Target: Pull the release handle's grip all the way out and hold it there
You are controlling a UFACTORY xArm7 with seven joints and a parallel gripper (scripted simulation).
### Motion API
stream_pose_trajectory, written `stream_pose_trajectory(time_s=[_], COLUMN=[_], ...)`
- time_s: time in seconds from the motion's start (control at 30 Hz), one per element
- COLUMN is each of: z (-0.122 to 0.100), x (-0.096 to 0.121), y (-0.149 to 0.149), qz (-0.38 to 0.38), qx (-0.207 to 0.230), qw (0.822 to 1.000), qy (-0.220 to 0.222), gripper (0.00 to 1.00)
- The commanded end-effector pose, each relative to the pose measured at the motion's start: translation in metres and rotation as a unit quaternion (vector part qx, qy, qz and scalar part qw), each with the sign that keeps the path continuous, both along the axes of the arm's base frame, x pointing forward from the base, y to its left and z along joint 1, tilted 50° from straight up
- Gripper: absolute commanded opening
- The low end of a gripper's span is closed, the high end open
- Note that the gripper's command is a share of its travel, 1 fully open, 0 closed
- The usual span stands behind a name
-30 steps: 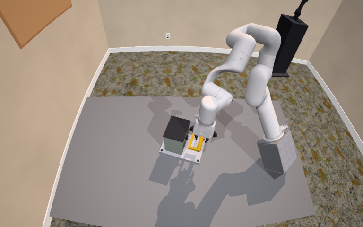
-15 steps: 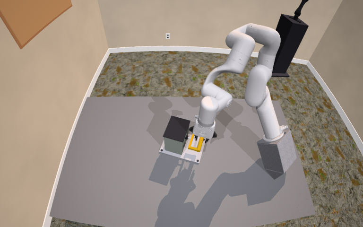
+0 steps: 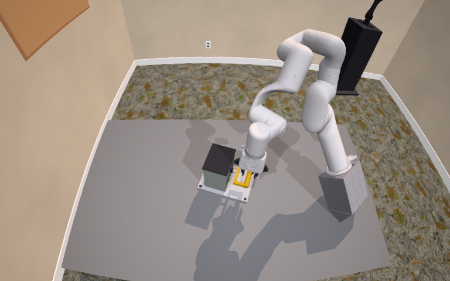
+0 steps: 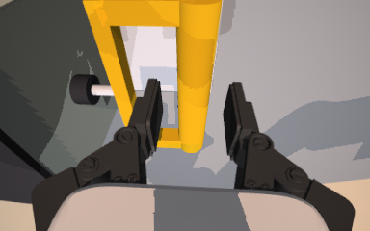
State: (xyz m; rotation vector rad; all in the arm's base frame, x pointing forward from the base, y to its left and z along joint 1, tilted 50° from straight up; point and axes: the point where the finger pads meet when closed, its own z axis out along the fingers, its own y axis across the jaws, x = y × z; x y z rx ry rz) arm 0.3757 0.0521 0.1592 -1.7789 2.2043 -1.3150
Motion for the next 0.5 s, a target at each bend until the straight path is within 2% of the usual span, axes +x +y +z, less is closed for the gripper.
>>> stream_pose_trajectory(time_s=[0.0, 0.47], z=[-0.0021, -0.0103], x=[0.0030, 0.0093], y=[-0.0012, -0.0086], qz=[0.001, 0.001], qx=[0.000, 0.000], qw=[1.000, 1.000], qy=[-0.001, -0.001], gripper=[0.50, 0.50])
